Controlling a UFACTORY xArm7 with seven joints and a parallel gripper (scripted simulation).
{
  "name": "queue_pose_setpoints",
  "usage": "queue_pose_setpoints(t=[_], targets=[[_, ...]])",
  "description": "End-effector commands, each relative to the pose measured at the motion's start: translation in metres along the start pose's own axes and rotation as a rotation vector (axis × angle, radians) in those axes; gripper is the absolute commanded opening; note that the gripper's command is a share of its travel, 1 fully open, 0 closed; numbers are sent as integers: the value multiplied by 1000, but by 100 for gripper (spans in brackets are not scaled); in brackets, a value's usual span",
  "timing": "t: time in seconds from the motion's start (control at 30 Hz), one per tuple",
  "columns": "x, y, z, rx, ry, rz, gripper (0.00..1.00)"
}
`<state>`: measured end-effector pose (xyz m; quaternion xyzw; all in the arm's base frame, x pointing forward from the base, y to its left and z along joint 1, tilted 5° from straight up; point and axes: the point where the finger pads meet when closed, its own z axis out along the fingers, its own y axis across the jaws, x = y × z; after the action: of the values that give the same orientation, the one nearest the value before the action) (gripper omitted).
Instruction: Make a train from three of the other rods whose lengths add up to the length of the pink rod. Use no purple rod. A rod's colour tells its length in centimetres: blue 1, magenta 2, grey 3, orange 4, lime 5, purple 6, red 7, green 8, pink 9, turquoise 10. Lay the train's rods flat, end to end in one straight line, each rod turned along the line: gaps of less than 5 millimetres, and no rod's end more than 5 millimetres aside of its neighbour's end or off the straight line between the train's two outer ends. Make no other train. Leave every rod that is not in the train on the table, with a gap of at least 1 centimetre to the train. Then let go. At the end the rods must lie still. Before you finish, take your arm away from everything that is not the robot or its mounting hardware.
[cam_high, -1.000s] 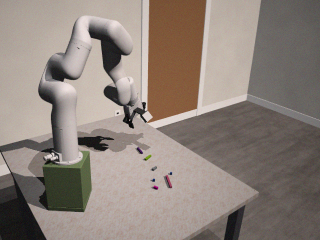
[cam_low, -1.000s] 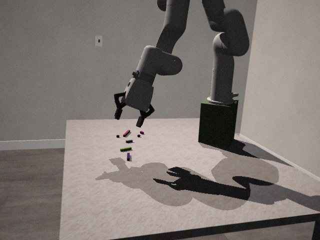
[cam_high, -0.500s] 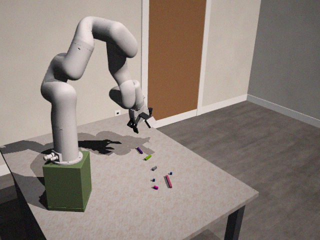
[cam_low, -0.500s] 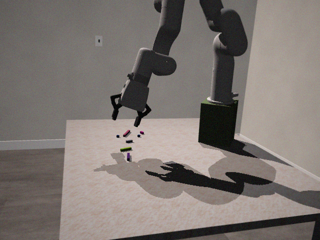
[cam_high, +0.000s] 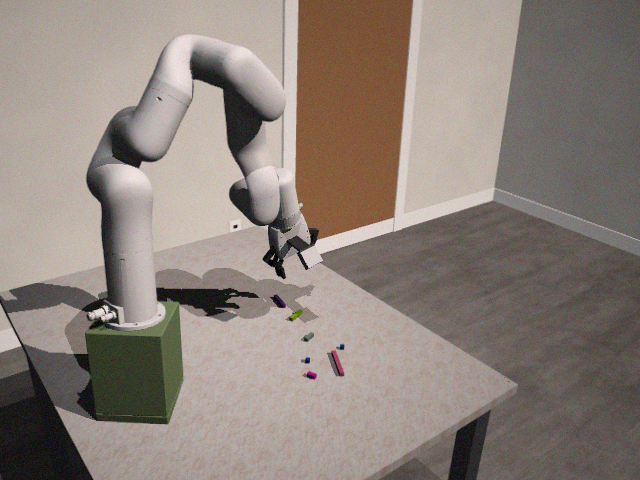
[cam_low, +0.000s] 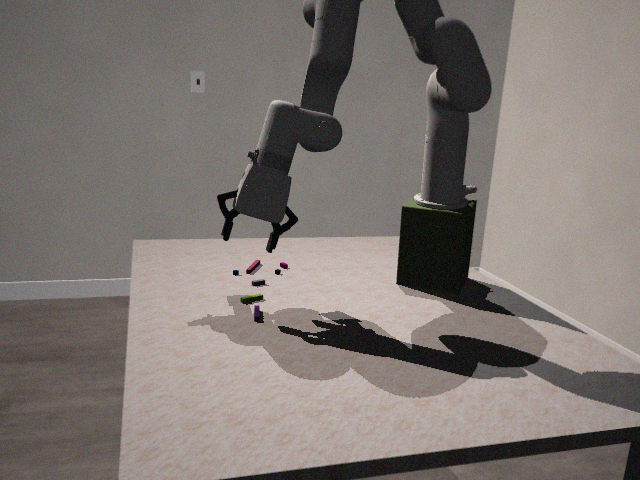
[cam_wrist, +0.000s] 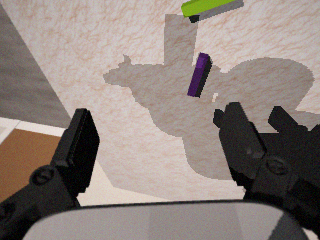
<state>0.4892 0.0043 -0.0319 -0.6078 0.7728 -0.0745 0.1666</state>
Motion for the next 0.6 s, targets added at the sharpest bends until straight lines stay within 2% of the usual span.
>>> queue_pose_setpoints(t=[0.0, 0.03, 0.4, 0.43, 0.47, 0.57], targets=[[43, 6, 2, -25, 30, 85, 100], [52, 8, 3, -32, 36, 103, 100], [52, 8, 3, -32, 36, 103, 100], [81, 17, 4, -55, 56, 168, 100], [92, 21, 4, -63, 63, 192, 100], [106, 27, 4, -74, 72, 223, 100]])
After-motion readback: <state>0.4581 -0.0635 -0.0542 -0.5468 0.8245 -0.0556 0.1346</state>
